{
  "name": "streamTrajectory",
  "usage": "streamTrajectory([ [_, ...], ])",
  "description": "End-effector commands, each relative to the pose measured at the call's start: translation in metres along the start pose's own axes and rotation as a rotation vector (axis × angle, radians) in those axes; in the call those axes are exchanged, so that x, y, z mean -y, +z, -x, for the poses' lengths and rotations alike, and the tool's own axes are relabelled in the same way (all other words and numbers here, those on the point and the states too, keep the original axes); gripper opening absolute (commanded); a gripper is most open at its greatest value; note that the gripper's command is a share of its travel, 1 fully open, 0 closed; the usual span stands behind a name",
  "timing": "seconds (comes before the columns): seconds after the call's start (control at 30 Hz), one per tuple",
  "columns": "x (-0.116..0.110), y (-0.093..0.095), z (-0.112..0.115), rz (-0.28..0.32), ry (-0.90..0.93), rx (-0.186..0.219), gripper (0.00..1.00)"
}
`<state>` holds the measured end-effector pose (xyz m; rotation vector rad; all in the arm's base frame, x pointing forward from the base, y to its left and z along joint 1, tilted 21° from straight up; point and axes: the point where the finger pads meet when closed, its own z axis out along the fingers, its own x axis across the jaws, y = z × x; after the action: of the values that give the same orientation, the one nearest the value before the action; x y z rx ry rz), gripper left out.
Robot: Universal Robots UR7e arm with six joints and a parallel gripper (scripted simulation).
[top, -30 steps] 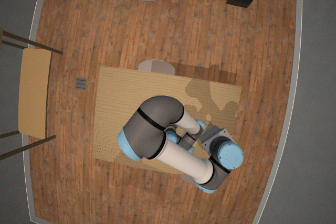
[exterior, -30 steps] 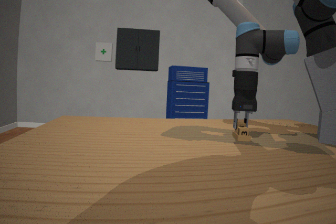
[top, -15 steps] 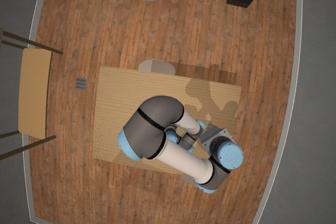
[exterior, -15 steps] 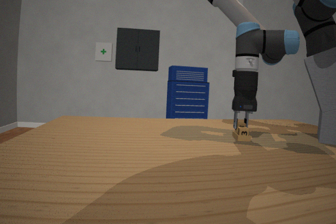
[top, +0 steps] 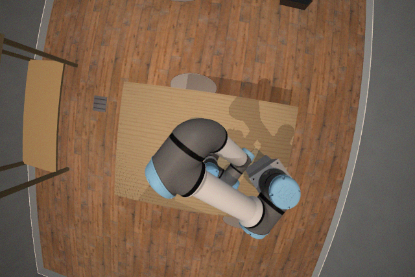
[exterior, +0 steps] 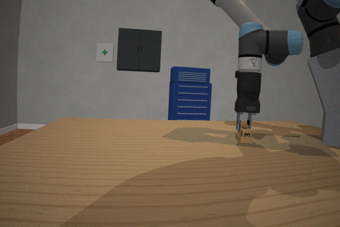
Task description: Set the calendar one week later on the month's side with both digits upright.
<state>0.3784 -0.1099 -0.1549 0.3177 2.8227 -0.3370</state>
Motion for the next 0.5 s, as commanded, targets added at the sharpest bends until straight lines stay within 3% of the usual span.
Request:
streamTrajectory([
  [0.0,0.0001,0.0002,-0.0016,0.001,0.001,-0.003,0.57],
  [0.47,0.0007,0.0048,0.0004,0.000,0.001,0.001,0.57],
])
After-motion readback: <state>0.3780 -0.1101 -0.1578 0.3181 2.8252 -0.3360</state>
